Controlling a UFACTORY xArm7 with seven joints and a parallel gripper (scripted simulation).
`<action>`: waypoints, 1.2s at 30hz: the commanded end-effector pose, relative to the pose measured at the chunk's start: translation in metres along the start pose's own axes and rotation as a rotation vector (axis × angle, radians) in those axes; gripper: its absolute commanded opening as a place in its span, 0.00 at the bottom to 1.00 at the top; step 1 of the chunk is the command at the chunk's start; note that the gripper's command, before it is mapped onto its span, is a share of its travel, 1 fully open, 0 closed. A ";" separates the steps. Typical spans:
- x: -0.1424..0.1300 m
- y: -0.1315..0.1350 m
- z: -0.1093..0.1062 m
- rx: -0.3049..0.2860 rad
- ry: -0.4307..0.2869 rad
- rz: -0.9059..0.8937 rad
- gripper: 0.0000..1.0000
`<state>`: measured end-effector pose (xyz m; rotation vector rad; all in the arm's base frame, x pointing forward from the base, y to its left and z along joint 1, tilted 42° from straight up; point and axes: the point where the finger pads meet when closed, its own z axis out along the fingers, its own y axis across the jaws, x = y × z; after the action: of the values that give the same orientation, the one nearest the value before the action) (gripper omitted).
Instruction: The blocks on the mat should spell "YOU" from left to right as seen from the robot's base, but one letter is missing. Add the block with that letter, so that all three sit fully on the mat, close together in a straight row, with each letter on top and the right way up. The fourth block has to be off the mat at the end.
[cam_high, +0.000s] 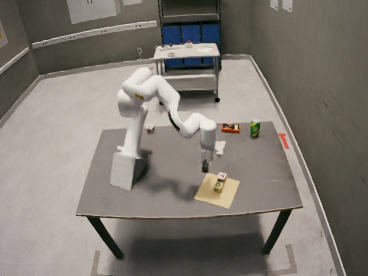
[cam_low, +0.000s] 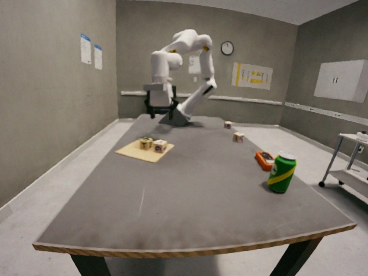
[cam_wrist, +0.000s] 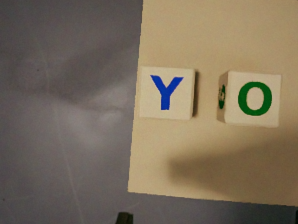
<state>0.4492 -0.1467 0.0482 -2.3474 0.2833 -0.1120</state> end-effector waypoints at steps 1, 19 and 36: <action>0.000 -0.037 0.006 0.025 -0.008 -0.136 1.00; -0.032 -0.183 0.018 0.104 -0.032 -0.729 1.00; -0.091 -0.290 0.013 0.118 -0.027 -1.288 1.00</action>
<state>0.4209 0.0711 0.2273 -2.0822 -1.1178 -0.6193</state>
